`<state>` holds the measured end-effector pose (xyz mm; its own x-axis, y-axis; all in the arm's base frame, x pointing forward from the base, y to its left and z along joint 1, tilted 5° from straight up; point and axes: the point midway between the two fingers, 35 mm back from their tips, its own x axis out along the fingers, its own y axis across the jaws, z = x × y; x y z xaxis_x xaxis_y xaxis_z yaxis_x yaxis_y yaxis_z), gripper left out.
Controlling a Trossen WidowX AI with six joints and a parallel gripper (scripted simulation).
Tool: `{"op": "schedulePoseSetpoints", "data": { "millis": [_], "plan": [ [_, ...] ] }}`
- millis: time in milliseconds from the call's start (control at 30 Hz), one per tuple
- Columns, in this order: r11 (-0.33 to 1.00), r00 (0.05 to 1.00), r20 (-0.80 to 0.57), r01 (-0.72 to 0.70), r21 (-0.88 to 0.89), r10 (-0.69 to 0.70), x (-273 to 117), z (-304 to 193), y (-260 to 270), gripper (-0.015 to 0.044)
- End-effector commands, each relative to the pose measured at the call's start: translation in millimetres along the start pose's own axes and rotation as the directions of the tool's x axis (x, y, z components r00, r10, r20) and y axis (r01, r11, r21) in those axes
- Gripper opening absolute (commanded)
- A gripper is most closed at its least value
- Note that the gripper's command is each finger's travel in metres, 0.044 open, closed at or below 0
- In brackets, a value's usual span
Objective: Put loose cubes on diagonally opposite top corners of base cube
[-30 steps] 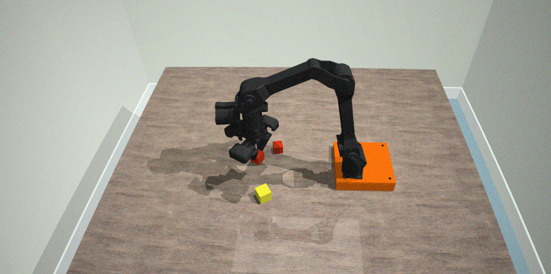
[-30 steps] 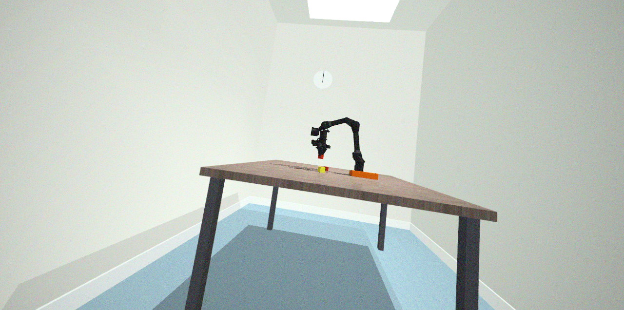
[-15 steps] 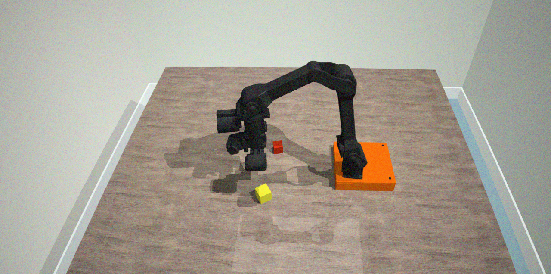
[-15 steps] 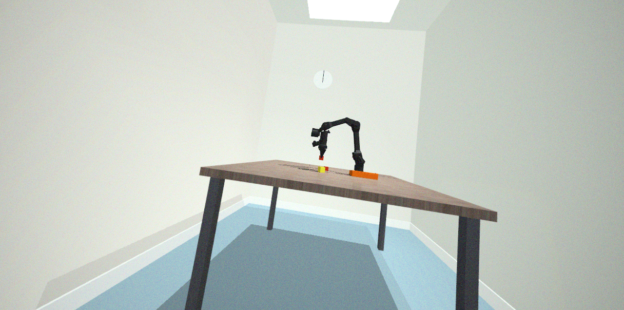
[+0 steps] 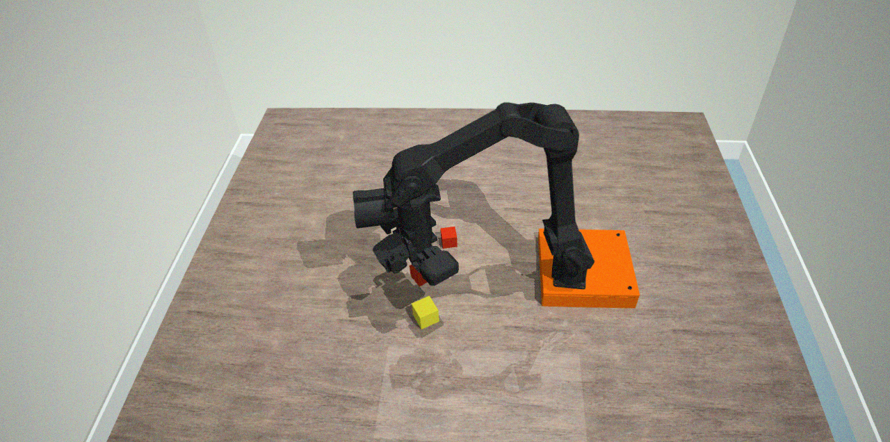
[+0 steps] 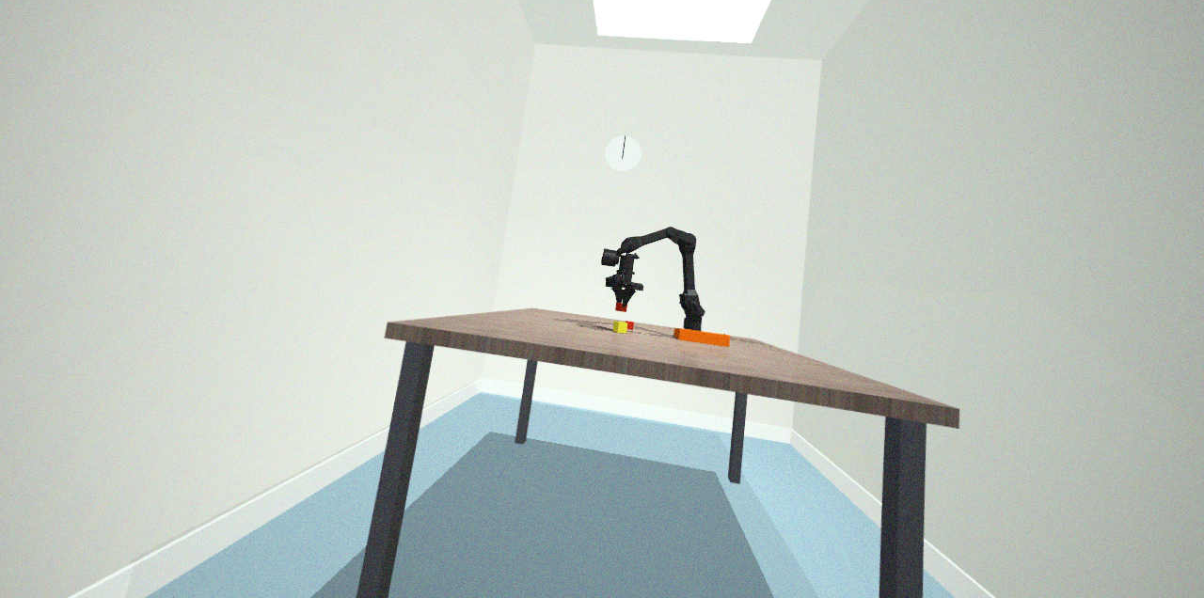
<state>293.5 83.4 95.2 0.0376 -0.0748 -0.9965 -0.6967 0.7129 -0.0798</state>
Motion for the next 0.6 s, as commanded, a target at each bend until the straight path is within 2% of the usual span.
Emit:
{"op": "schedulePoseSetpoints", "data": {
  "millis": [0,400,567],
  "plan": [
    [0.987,1.0,0.002,-0.005,-0.162,0.005,2.8,0.3,6.8,0.0105],
    [0.812,1.0,0.001,-0.004,-0.583,0.007,10.0,2.5,21.9,0.0105],
    [0.797,1.0,0.001,-0.004,-0.604,0.007,10.4,2.6,22.8,0.0105]
  ]
}}
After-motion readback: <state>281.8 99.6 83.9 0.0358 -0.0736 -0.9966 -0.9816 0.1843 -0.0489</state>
